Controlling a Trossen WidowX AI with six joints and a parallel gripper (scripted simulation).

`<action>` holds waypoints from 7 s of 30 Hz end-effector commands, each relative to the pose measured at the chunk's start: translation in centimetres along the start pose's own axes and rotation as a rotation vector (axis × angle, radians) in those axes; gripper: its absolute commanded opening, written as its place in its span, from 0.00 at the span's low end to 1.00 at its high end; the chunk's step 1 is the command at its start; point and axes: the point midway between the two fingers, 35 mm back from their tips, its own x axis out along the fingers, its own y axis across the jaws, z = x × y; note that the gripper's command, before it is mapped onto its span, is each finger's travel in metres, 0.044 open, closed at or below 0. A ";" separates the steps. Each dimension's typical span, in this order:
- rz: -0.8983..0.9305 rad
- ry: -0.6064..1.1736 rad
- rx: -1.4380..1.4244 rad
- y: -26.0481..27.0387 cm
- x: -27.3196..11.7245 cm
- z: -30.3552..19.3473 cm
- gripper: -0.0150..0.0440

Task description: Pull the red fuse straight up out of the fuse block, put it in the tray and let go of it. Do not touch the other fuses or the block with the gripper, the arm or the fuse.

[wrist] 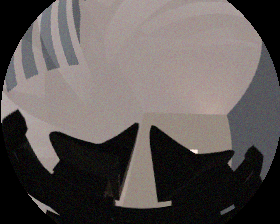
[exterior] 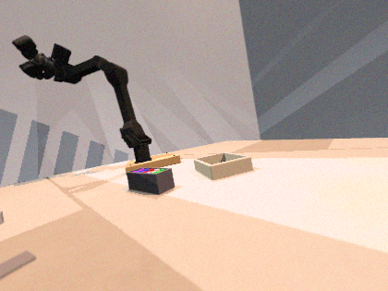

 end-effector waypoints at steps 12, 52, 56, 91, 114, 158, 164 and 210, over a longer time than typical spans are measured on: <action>-0.007 -0.613 0.360 -13.2 -5.7 21.2 0.37; -0.307 -2.173 -0.110 -36.7 -62.0 28.1 0.37; -0.375 -2.269 -0.310 -34.7 -67.6 24.7 0.37; -0.512 -2.331 -0.756 -28.1 -76.3 18.9 0.37; -0.512 -2.331 -0.756 -27.5 -77.3 19.7 0.37; -0.519 -2.335 -0.756 -27.3 -77.9 20.2 0.25; -0.518 -2.335 -0.756 -27.4 -77.7 20.0 0.25; -0.514 -2.333 -0.756 -28.3 -76.3 18.5 0.25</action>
